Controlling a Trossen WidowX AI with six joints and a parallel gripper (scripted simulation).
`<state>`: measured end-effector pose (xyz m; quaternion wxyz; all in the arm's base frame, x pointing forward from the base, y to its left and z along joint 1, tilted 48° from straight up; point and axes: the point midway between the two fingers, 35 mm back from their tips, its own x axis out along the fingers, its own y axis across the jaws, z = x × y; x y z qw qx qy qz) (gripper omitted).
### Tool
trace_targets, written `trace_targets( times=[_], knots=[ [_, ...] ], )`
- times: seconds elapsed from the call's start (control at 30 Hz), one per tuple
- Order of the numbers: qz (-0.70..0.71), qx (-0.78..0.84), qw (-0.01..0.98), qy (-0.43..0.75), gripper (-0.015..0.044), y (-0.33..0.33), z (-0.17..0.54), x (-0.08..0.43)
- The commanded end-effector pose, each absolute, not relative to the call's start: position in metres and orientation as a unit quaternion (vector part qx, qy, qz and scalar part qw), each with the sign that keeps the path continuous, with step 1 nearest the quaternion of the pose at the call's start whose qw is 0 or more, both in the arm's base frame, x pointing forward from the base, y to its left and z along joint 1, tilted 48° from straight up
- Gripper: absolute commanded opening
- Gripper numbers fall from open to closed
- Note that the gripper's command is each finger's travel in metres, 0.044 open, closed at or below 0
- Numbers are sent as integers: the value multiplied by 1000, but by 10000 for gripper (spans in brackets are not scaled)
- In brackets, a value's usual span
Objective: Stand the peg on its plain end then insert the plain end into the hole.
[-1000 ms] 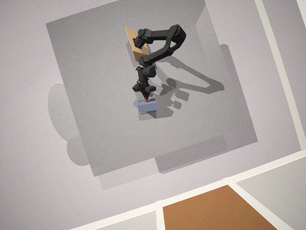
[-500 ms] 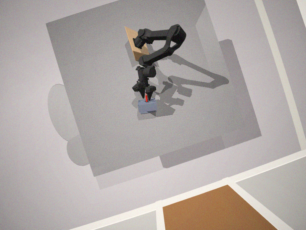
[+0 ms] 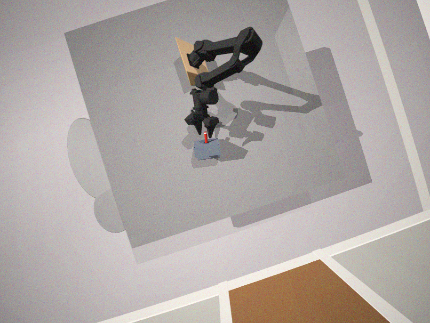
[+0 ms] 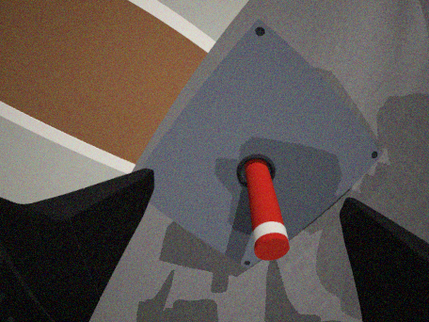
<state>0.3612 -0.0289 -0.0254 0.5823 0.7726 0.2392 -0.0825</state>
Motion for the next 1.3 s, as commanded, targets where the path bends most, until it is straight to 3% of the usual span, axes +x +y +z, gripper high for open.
trace_targets(
  times=[0.0,1.27],
  knots=[
    [-82,772,582,242,440,-30,-23,355],
    [-85,772,582,240,440,-49,-2,317]
  ],
)
